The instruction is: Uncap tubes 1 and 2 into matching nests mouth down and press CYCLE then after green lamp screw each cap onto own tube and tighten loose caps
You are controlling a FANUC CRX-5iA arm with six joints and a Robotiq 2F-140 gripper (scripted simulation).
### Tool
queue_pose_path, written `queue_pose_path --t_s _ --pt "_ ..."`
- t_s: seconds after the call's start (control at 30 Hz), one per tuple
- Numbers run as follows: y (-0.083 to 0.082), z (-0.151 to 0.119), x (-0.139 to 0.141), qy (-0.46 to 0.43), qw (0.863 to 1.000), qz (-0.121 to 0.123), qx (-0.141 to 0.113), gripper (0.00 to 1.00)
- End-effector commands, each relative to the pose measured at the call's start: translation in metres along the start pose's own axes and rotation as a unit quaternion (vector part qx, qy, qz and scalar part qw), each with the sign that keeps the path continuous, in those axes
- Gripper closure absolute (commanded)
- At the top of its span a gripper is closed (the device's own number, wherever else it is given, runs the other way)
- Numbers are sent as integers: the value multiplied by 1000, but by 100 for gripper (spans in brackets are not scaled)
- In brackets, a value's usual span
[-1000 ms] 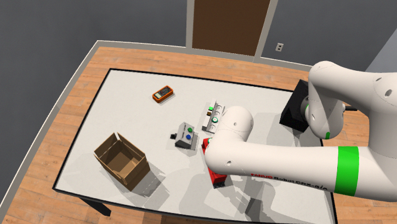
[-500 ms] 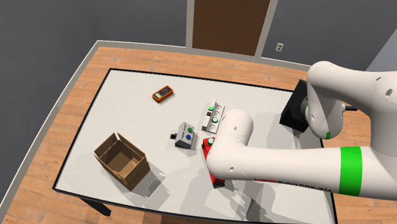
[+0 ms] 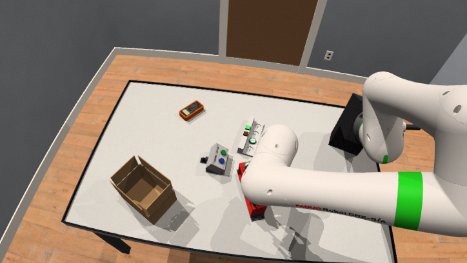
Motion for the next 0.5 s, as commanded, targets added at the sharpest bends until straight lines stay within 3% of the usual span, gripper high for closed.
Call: queue_pose_path --t_s 0.0,0.47 --pt "0 0 0 -1 1000 1 -1 70" --pt "0 0 0 24 1000 1 -1 70"
Point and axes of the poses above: the point where the finger pads meet when closed, its own y axis out along the fingers, its own x axis across the jaws, z = x × y, the point moved 7 cm from there along -y, back along the fingers, and after that the axes turned 5 degrees about y, right-handed, at the moved point
